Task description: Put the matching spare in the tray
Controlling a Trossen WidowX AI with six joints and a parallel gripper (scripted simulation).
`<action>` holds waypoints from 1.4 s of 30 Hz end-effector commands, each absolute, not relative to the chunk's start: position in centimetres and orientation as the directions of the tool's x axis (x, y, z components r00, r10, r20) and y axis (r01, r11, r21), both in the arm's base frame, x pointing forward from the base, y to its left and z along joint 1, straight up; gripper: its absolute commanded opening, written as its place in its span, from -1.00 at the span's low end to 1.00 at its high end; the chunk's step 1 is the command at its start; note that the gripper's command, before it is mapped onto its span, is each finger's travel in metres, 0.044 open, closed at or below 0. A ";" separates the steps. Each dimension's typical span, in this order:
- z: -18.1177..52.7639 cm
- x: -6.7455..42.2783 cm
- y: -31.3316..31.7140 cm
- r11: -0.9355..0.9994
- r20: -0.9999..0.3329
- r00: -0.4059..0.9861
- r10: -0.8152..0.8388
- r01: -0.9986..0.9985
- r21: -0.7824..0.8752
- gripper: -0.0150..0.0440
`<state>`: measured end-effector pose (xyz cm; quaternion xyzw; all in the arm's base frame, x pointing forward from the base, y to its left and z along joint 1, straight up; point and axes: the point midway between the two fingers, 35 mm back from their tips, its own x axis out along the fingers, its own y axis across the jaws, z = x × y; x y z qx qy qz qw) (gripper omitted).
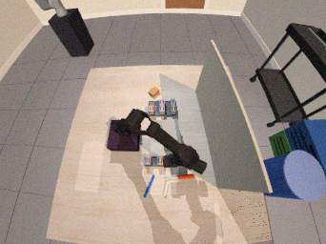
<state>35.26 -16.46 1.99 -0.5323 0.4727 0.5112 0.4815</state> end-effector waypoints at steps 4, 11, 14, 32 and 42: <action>1.4 35.2 -16.5 -0.094 -0.999 0.030 -0.015 -0.995 -0.028 -0.49; 0.7 35.1 -16.4 -0.094 -0.999 0.029 -0.015 -0.995 -0.028 -0.49; 0.5 35.0 -16.4 -0.094 -0.999 0.029 -0.015 -0.995 -0.028 -0.49; -0.7 34.9 -16.3 -0.090 -0.999 0.030 -0.011 -0.996 -0.029 -0.22; -0.7 34.9 -16.3 -0.090 -0.999 0.030 -0.011 -0.996 -0.029 0.67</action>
